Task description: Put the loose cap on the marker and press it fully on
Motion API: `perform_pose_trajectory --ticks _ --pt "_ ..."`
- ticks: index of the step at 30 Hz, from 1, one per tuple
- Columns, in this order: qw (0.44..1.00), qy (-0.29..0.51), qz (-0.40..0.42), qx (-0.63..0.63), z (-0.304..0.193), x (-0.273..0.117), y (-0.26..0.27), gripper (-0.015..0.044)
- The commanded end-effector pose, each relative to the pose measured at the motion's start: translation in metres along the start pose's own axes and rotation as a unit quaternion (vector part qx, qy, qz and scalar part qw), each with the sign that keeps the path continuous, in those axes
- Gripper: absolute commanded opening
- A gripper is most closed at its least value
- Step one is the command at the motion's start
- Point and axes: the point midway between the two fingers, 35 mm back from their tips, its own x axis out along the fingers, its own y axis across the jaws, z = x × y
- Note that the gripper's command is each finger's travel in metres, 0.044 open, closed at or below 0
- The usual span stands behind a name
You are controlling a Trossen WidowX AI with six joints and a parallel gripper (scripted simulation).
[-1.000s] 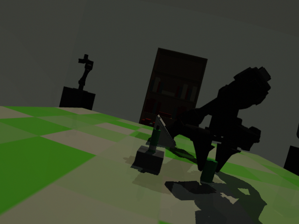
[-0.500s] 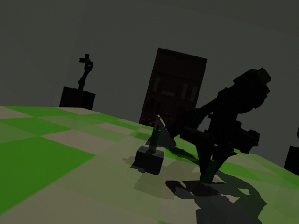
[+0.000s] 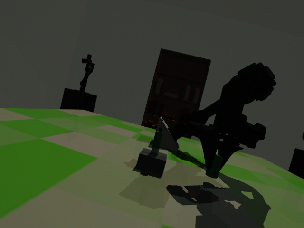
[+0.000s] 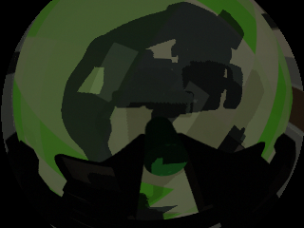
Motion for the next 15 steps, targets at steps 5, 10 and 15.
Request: perform_pose_trajectory --ticks 5,10,15 --pt "1.0 0.0 -0.003 -0.002 0.001 -0.023 0.0 0.0" --pt "1.0 0.0 -0.002 -0.002 0.0 -0.036 0.0 0.0" --pt "1.0 0.0 -0.003 -0.002 -0.001 -0.041 -0.002 0.0"
